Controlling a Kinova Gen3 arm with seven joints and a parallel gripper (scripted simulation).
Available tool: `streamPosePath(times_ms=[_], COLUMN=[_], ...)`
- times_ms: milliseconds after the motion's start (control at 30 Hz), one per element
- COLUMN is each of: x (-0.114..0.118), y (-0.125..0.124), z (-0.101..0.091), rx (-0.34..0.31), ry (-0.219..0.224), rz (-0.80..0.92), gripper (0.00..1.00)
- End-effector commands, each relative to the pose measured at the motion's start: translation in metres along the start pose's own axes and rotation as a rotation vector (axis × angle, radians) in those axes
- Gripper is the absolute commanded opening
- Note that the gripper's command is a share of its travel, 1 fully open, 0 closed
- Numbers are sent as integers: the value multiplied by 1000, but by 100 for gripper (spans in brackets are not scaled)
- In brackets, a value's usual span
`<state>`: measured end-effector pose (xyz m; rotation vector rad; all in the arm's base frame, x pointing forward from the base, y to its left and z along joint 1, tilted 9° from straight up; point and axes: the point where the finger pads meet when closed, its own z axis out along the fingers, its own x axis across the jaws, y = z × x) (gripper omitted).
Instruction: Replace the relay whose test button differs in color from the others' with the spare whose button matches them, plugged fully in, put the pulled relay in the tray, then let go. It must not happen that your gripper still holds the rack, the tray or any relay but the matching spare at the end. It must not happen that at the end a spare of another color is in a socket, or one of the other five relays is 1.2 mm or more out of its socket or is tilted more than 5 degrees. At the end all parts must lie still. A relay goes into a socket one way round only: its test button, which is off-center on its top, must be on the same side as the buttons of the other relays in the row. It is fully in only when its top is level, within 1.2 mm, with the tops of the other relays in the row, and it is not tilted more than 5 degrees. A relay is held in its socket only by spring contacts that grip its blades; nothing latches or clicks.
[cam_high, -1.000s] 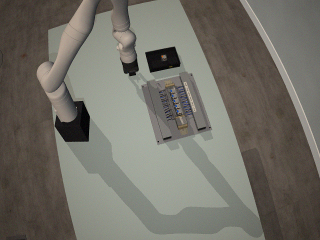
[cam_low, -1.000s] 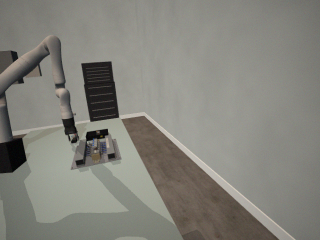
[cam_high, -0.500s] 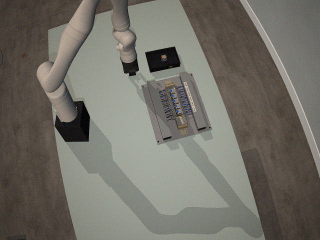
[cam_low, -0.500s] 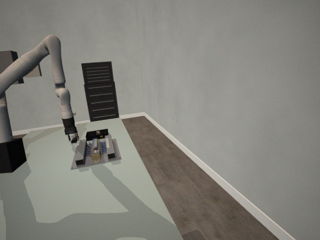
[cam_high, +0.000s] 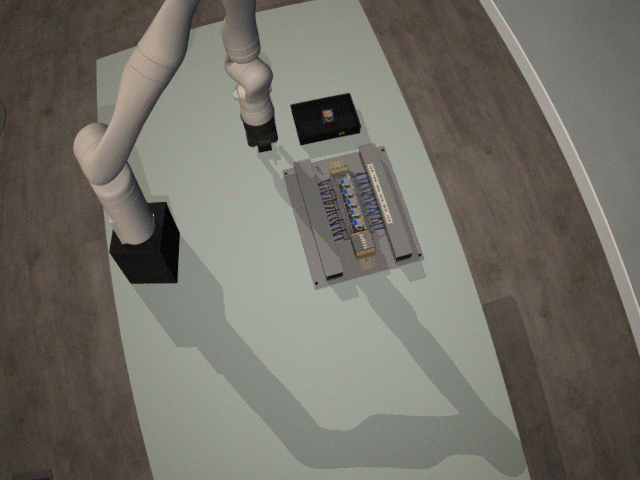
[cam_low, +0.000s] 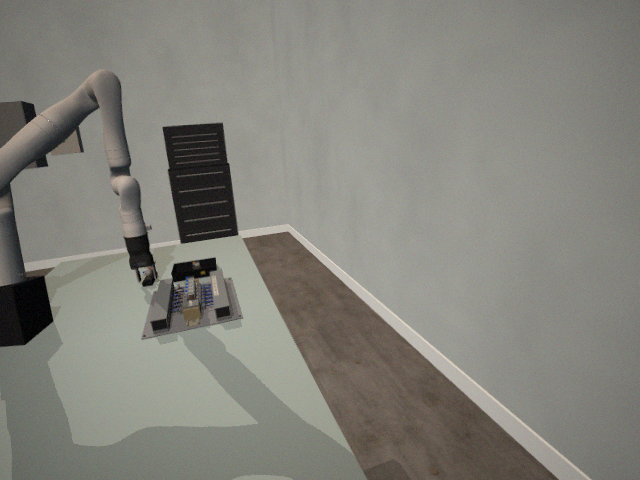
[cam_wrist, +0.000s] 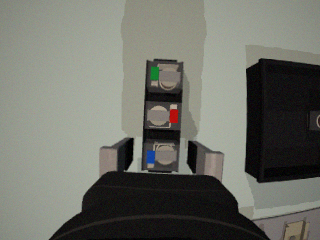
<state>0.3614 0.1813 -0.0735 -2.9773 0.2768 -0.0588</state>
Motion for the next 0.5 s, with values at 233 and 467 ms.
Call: streamPosePath(times_ms=[233, 467], x=[1, 1], y=[0, 0], z=[-1, -1], rx=[1, 1], ry=[2, 2], rz=[0, 0], gripper=[100, 0])
